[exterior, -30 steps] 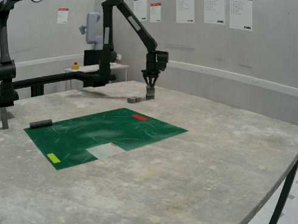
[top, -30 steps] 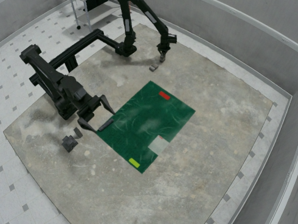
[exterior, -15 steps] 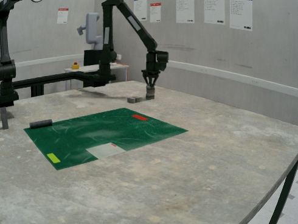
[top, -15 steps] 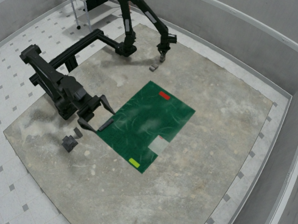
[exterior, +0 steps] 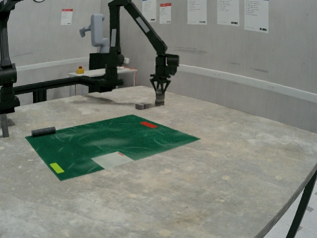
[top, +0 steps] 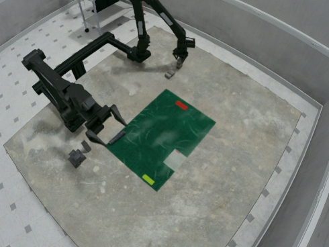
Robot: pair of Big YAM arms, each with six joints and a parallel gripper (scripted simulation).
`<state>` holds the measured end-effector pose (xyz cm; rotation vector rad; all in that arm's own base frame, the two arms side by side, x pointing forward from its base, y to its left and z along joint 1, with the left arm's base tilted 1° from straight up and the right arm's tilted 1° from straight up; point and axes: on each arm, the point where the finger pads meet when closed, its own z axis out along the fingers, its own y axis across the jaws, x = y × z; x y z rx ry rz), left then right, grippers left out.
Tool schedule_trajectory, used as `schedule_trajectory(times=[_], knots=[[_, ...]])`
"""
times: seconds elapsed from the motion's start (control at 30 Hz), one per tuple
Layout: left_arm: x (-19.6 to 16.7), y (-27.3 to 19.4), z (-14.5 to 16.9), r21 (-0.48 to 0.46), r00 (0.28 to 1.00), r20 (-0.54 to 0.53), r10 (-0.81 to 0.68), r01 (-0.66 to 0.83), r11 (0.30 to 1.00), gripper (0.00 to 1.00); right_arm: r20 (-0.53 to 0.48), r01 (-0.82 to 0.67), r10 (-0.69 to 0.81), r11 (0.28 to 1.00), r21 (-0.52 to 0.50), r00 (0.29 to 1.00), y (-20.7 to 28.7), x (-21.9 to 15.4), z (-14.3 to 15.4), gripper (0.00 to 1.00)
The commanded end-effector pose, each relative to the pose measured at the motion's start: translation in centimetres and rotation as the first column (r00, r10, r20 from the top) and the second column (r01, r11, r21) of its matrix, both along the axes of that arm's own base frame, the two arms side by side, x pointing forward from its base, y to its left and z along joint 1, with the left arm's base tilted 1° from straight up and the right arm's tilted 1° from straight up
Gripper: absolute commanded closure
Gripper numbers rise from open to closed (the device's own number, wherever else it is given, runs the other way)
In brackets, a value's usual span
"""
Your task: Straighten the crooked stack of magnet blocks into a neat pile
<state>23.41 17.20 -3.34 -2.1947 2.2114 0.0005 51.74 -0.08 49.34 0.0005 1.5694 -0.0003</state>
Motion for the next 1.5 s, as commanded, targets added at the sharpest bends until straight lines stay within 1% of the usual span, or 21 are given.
schedule_trajectory(times=[0.0,0.33,0.37,0.43,0.47,0.57,0.6,0.63,0.73,0.77,0.8,1.0,1.1,1.13,1.17,1.23,1.3,1.33,1.47], knots=[[1.2,0.7,0.6,0.01,1.0,0.009,-0.01,0.01,1.0,0.41,0.025,0.01,-0.01,1.0,0.014,1.0,-0.6,0.3,2.2,0.0],[1.2,0.7,0.6,0.01,1.0,0.009,-0.01,0.01,1.0,0.41,0.025,0.01,-0.01,1.0,0.014,1.0,-0.6,0.3,2.2,0.0],[2.1,1.3,2.0,0.033,0.999,0.04,-0.01,0.009,0.999,0.41,0.025,0.01,-0.01,1.0,0.014,1.0,-0.6,0.3,2.2,0.0],[1.9,1.2,2.1,0.031,0.999,0.037,-0.012,0.011,0.999,0.41,0.025,0.01,-0.01,1.0,0.014,1.0,-0.6,0.3,2.2,0.0],[1.1,0.6,1.6,0.021,1.0,0.024,-0.012,0.011,1.0,0.41,0.025,0.01,-0.01,1.0,0.014,1.0,-0.6,0.3,2.2,0.0],[1.1,0.7,1.7,0.015,1.0,0.016,-0.005,0.005,1.0,0.41,0.025,0.01,-0.01,1.0,0.014,1.0,-0.6,0.3,2.2,0.0],[2.0,1.2,2.5,0.029,0.999,0.035,-0.009,0.008,1.0,0.41,0.025,0.01,-0.01,1.0,0.014,1.0,-0.6,0.3,2.2,0.0],[0.3,0.0,0.8,-0.003,1.0,-0.009,-0.011,0.011,1.0,0.41,0.025,0.01,-0.01,1.0,0.014,1.0,-0.6,0.3,2.2,0.0],[0.2,-0.1,0.7,-0.005,1.0,-0.011,-0.011,0.011,1.0,0.41,0.025,0.01,-0.01,1.0,0.014,1.0,-0.6,0.3,2.2,0.0],[0.4,0.0,1.1,0.003,1.0,0.0,-0.011,0.011,1.0,0.41,0.025,0.01,-0.01,1.0,0.014,1.0,-0.6,0.3,2.2,0.0],[2.0,1.2,3.4,0.031,0.999,0.039,0.0,-0.001,1.0,0.41,0.025,0.01,-0.01,1.0,0.014,1.0,-0.6,0.3,2.2,0.0],[2.0,1.1,6.2,0.035,0.999,0.045,0.003,-0.004,0.999,0.41,0.025,0.01,-0.01,1.0,0.014,1.0,-0.6,0.3,2.2,0.0],[1.8,1.0,5.8,0.031,0.999,0.039,0.002,-0.003,1.0,0.41,0.025,0.01,-0.01,1.0,0.014,1.0,-0.6,0.3,2.2,0.0],[-0.1,-0.2,4.5,0.002,1.0,-0.002,0.01,-0.01,1.0,0.41,0.025,0.01,-0.01,1.0,0.014,1.0,-0.6,0.3,2.2,0.0],[-0.5,-0.6,3.7,-0.008,1.0,-0.016,0.007,-0.007,1.0,0.41,0.025,0.01,-0.01,1.0,0.014,1.0,-0.6,0.3,2.2,0.0],[-0.4,-0.5,3.8,-0.009,1.0,-0.016,0.007,-0.007,1.0,0.41,0.025,0.01,-0.01,1.0,0.014,1.0,-0.6,0.3,2.2,0.0],[1.0,0.5,4.6,0.014,1.0,0.015,0.007,-0.007,1.0,0.41,0.025,0.01,-0.01,1.0,0.014,1.0,-0.6,0.3,2.2,0.0],[1.8,1.1,5.5,0.025,0.999,0.031,0.007,-0.008,1.0,0.41,0.025,0.01,-0.01,1.0,0.014,1.0,-0.6,0.3,2.2,0.0],[1.2,0.7,5.2,0.02,1.0,0.024,0.008,-0.008,1.0,0.41,0.025,0.01,-0.01,1.0,0.014,1.0,-0.6,0.3,2.2,0.0]])
